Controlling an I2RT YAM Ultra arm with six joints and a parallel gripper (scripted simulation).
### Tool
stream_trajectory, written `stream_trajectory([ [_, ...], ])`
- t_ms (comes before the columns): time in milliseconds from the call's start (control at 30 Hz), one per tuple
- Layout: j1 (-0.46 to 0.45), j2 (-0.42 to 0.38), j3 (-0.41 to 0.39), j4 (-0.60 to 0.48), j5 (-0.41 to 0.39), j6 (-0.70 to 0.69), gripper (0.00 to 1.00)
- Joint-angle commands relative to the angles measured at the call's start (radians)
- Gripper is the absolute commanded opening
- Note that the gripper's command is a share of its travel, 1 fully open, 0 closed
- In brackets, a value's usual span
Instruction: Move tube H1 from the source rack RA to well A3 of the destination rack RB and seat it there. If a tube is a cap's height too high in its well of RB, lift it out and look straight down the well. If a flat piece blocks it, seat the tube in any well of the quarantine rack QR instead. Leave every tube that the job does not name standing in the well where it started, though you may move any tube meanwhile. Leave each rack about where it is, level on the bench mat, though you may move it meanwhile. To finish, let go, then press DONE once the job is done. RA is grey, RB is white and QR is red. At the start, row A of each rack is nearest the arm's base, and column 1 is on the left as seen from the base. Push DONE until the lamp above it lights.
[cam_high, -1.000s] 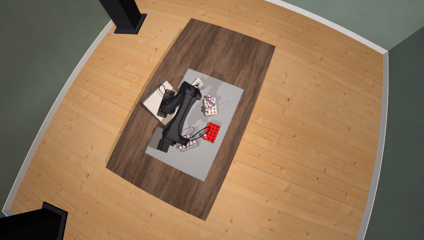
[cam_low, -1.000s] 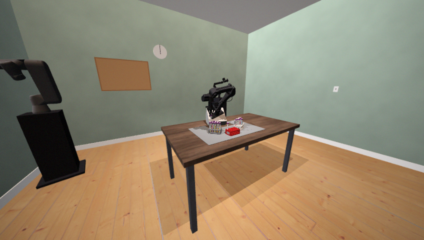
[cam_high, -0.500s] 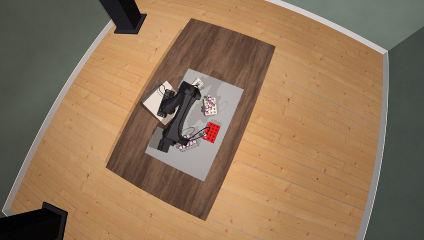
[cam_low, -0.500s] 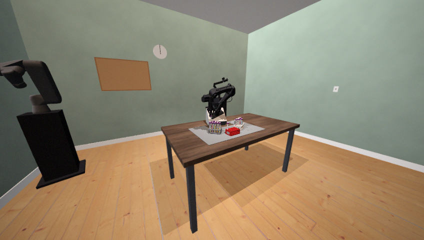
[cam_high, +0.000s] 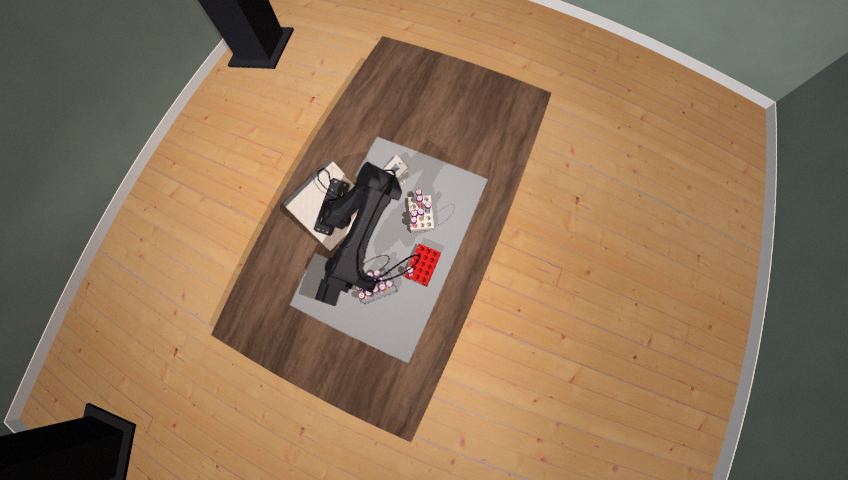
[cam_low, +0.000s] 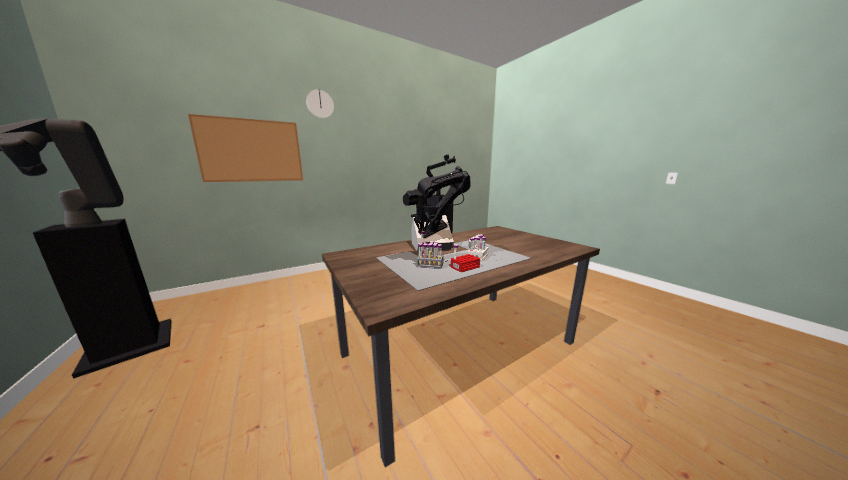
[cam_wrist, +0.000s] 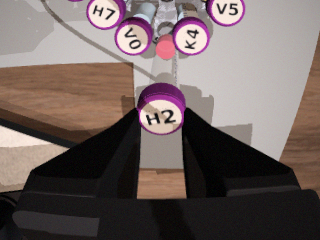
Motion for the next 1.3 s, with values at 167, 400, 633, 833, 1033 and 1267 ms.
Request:
stream_trajectory([
  [167,0.019,-0.040,0.003,0.028,0.000,0.028,0.00],
  [400,0.023,-0.042,0.011,0.034,0.003,0.038,0.00],
  [633,0.036,-0.040,-0.036,0.053,0.007,0.049,0.00],
  [833,0.045,-0.042,-0.039,0.064,0.009,0.059,0.00],
  [1033,0.047,-0.044,-0.008,0.072,0.009,0.067,0.00],
  [1267,0.061,-0.042,-0.058,0.087,0.016,0.077,0.00],
])
